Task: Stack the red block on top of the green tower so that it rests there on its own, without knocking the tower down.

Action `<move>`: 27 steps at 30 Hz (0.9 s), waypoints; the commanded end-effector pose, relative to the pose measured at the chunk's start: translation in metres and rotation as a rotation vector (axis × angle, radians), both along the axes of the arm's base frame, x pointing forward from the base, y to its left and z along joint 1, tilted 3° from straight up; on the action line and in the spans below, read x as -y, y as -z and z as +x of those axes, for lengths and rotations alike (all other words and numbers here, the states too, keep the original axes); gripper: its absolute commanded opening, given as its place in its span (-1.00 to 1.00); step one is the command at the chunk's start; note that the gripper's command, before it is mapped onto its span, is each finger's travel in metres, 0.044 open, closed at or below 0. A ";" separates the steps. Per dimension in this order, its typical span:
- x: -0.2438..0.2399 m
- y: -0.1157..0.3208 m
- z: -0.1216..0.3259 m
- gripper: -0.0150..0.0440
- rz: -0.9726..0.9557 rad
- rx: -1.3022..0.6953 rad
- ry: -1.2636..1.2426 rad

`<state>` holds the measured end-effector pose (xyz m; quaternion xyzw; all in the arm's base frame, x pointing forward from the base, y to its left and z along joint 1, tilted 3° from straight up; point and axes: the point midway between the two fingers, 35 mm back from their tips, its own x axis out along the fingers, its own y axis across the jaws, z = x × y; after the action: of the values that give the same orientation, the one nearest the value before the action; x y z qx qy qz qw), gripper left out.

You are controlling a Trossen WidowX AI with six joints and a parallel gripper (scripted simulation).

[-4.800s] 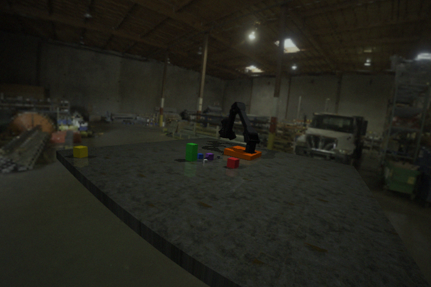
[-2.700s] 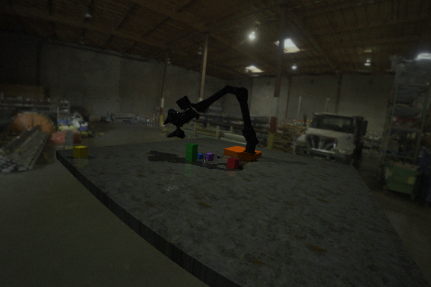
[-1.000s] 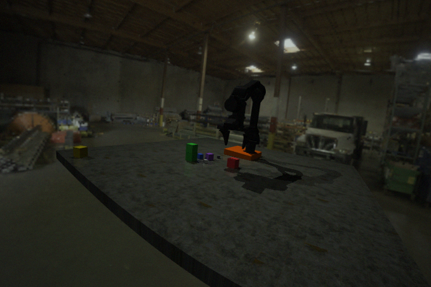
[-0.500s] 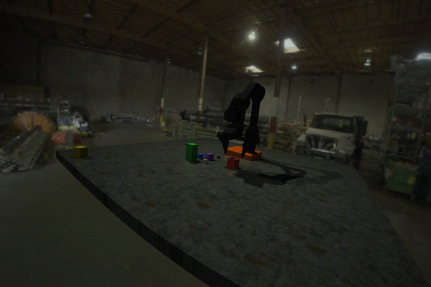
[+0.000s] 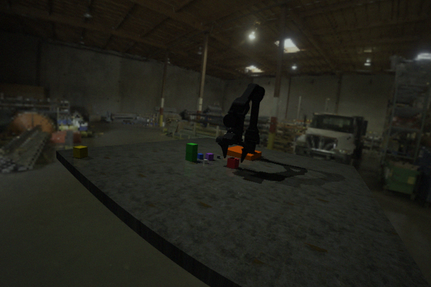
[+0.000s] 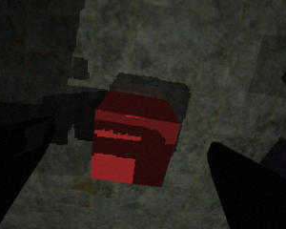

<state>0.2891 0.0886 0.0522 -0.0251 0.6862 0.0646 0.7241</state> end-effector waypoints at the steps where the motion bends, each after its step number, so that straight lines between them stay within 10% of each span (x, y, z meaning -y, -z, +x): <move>1: 0.000 0.010 -0.003 1.00 0.002 -0.013 0.006; 27: -0.001 0.027 -0.004 1.00 0.002 -0.014 0.006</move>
<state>0.2869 0.0893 0.0270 -0.0255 0.6890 0.0640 0.7215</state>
